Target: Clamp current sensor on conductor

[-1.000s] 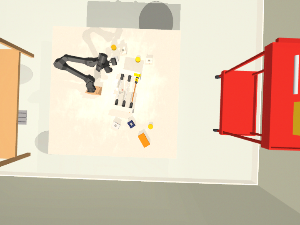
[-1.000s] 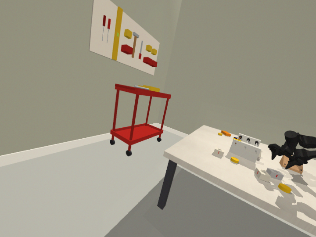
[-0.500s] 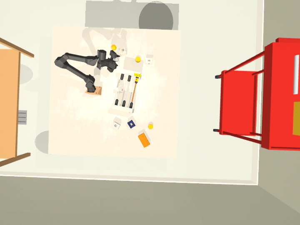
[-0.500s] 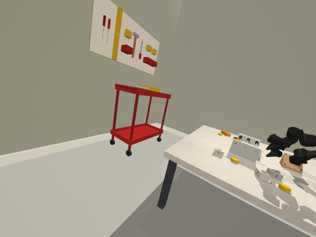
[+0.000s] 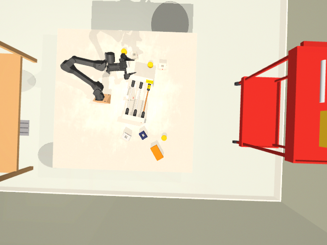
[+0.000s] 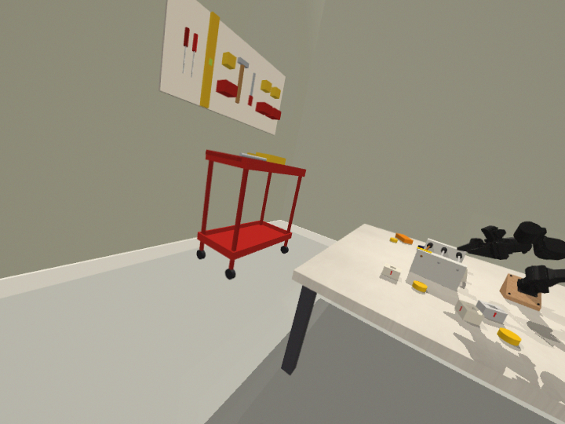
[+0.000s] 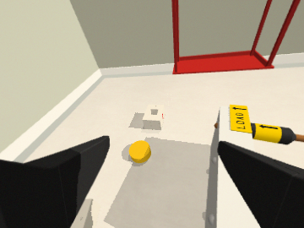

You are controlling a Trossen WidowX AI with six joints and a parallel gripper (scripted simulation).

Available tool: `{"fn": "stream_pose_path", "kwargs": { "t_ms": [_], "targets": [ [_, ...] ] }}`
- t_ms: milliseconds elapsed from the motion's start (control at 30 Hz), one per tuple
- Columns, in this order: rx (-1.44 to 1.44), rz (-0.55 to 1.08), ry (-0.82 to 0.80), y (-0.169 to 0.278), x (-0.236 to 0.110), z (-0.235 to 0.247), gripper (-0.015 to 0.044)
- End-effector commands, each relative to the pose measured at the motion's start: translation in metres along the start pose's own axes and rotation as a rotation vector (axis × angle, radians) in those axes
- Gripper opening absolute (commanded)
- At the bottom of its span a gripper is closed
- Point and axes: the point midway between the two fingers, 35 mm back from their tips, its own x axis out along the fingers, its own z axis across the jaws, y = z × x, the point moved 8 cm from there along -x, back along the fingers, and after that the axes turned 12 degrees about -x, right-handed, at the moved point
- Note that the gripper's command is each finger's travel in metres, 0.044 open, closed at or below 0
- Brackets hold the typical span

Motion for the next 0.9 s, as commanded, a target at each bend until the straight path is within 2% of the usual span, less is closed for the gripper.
{"fn": "stream_pose_path", "kwargs": {
  "t_ms": [0,100,733,800,867],
  "targets": [
    [-0.760,-0.258,0.368,-0.049,-0.003,-0.015,0.0440],
    [-0.878,-0.274,0.450,-0.056,-0.005,-0.018,0.0440],
    [-0.882,-0.275,0.454,-0.056,-0.005,-0.018,0.0440],
    [-0.889,-0.222,0.446,-0.058,0.000,-0.021,0.0440],
    [-0.895,-0.078,0.418,-0.063,0.014,-0.029,0.0440]
  ]
}}
